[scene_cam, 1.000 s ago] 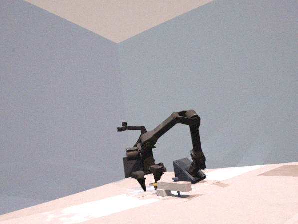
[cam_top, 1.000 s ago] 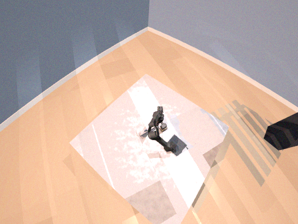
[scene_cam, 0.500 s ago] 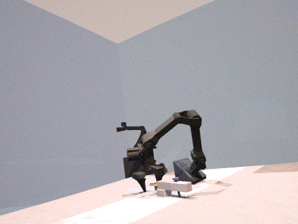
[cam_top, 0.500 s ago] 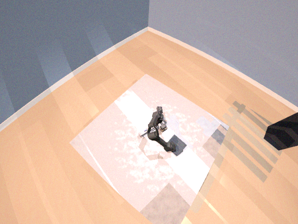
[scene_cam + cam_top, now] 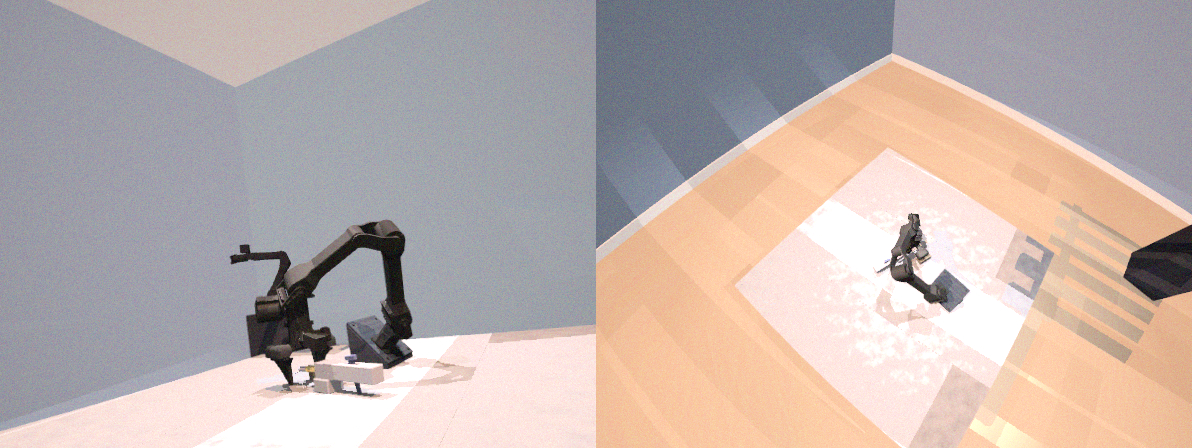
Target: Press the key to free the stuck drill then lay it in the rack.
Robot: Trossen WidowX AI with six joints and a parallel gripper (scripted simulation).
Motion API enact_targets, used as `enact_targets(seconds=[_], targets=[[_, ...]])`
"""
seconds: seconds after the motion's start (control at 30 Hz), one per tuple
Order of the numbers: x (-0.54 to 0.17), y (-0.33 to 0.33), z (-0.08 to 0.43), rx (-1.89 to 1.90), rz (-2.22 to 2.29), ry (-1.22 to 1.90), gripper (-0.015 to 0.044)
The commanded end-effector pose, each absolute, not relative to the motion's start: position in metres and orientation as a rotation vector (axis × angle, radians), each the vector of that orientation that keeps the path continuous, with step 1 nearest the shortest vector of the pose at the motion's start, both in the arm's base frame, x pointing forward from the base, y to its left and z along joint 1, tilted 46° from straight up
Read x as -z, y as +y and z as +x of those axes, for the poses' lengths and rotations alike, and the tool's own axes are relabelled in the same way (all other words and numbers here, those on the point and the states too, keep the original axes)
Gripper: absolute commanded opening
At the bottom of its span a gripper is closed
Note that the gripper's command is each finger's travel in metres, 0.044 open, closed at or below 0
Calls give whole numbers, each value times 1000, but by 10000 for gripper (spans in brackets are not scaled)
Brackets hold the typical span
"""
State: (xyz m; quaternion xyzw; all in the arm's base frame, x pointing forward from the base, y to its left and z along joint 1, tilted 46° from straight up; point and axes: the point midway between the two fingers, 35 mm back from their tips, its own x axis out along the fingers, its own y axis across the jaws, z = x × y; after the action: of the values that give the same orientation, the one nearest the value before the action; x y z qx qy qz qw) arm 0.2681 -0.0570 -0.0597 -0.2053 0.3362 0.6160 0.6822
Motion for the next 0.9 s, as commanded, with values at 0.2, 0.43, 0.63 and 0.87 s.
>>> enact_targets(seconds=[0.2, 0.43, 0.63, 0.87], targets=[[59, -52, 268, -1382, -454, 753, 440], [59, -50, 267, -1382, -454, 753, 440], [59, -52, 268, -1382, -461, 754, 361], [59, -52, 268, -1382, -461, 754, 177]])
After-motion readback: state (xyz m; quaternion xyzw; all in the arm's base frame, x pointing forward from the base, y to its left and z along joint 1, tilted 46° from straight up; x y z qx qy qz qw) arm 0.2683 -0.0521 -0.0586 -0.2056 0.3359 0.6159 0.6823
